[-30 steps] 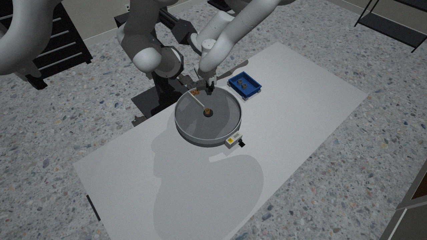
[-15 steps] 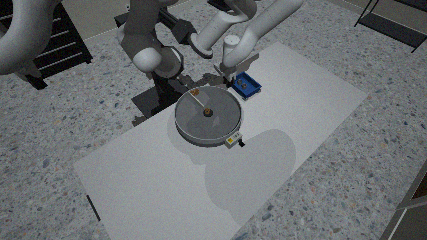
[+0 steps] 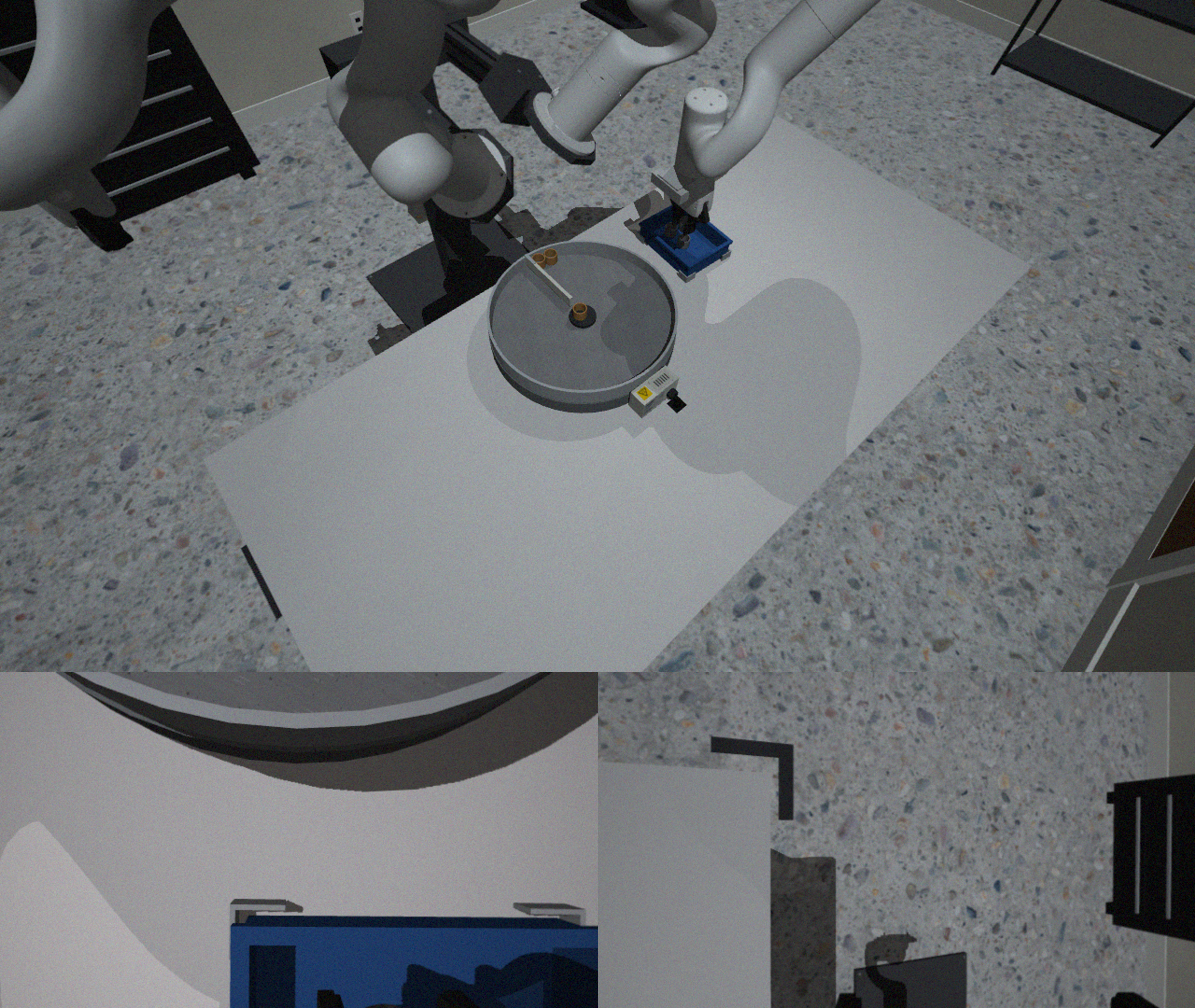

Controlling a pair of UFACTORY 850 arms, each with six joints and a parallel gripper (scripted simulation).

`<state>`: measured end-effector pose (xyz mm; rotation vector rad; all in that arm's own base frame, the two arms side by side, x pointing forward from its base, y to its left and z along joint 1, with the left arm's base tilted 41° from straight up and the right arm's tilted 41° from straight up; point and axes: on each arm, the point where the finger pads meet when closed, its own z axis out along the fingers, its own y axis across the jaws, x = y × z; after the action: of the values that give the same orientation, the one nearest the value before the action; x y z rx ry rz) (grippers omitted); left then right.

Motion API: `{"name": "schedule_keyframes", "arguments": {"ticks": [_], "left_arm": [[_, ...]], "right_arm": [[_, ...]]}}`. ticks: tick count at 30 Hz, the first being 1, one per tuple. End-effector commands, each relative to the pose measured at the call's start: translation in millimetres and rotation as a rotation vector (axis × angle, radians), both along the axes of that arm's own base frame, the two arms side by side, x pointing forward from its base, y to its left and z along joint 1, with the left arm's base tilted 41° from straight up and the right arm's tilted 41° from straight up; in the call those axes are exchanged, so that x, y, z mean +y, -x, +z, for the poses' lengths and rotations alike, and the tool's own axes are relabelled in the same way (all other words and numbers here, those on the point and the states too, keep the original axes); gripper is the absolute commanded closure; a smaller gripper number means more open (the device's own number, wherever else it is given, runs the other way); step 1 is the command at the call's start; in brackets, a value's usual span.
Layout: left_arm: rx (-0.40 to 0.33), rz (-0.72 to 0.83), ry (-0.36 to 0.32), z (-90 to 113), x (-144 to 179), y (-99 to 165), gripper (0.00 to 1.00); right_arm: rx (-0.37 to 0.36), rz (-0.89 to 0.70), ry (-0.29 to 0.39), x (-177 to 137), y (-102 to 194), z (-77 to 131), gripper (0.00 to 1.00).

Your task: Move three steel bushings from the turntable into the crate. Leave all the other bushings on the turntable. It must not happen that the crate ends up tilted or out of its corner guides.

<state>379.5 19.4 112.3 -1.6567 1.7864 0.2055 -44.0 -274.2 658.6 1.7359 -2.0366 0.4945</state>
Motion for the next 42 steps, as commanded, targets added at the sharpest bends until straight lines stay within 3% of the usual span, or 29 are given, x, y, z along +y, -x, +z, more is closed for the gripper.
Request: {"name": "schedule_keyframes", "arguments": {"ticks": [1, 21, 35, 42], "left_arm": [[-0.020, 0.031, 0.022, 26, 27, -11, 1.00], [-0.027, 0.040, 0.025, 31, 35, -14, 1.00], [-0.027, 0.040, 0.025, -11, 66, -35, 1.00], [-0.027, 0.040, 0.025, -14, 68, -37, 1.00]], "right_arm": [[0.000, 0.000, 0.002, 0, 0, 1, 0.00], [0.000, 0.000, 0.002, 0, 0, 1, 0.00], [0.000, 0.000, 0.002, 0, 0, 1, 0.00], [0.000, 0.000, 0.002, 0, 0, 1, 0.00]]}}
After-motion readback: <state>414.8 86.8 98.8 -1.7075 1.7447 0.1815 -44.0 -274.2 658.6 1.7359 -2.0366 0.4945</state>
